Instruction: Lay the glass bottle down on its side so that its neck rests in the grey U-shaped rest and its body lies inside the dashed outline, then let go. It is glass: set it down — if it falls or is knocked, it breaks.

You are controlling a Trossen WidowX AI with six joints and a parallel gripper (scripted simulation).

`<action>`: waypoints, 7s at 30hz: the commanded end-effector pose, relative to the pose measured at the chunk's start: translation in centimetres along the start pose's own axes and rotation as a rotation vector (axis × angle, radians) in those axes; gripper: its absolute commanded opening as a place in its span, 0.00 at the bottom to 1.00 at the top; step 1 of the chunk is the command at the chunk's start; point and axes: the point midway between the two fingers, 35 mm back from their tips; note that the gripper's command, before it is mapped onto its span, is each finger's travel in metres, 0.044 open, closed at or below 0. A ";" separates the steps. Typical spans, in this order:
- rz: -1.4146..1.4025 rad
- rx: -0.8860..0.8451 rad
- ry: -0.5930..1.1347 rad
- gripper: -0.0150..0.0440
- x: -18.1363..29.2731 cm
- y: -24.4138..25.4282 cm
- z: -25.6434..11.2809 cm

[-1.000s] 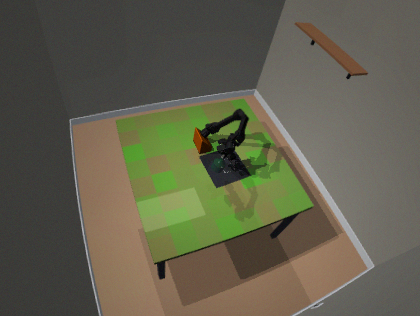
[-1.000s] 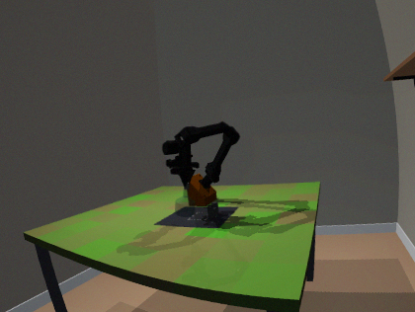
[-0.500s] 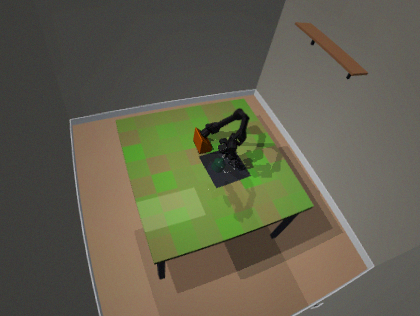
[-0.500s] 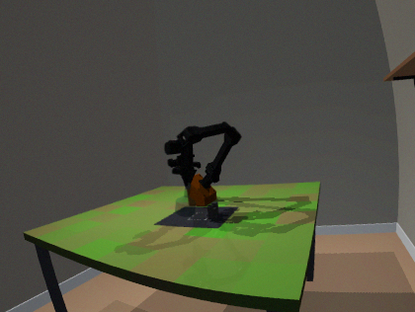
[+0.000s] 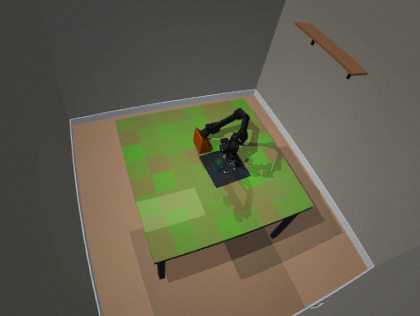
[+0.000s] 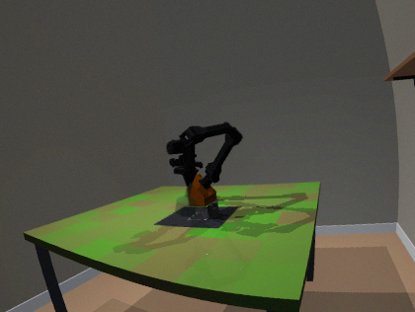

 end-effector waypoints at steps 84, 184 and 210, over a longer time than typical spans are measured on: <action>0.072 0.026 -0.136 0.43 6.2 0.9 0.3; 0.137 -0.028 -0.290 0.43 14.3 2.0 4.6; 0.127 -0.046 -0.299 0.43 15.5 2.1 5.9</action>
Point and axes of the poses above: the point midway between the two fingers, 35 mm back from their tips, its own z axis out along the fingers, its own y axis across the jaws, x = y × z, and after that the axes turned 9 degrees about -z, right-handed
